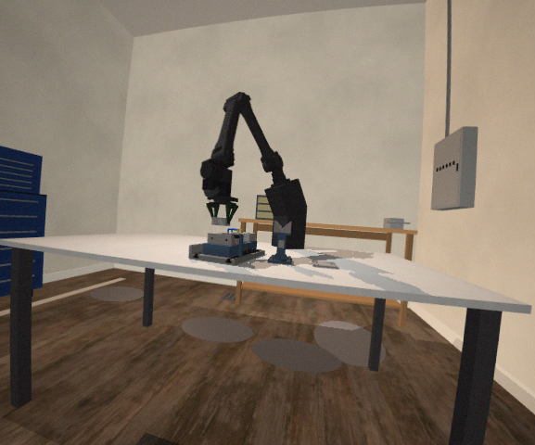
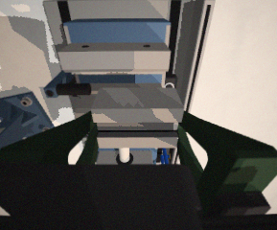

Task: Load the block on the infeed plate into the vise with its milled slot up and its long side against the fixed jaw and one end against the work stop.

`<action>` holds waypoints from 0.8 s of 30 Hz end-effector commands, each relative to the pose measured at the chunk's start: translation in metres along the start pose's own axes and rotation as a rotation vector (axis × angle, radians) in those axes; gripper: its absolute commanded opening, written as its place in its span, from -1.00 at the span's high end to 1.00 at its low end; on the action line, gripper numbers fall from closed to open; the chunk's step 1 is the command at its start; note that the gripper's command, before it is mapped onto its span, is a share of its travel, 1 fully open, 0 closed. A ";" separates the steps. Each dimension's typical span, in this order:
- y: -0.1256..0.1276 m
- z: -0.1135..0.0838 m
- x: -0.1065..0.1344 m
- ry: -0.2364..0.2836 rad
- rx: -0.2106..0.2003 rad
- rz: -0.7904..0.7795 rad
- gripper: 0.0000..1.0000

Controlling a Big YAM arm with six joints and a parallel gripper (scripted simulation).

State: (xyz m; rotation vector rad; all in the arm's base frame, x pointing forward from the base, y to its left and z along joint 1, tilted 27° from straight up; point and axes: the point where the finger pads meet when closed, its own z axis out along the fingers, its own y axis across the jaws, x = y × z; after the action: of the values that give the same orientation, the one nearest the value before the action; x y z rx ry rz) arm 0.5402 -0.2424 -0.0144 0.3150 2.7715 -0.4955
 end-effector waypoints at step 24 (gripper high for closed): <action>-0.001 0.005 -0.002 -0.010 -0.001 -0.006 1.00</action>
State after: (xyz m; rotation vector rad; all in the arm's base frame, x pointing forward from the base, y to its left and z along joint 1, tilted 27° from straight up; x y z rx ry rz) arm 0.5402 -0.2424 -0.0144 0.3149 2.7715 -0.4955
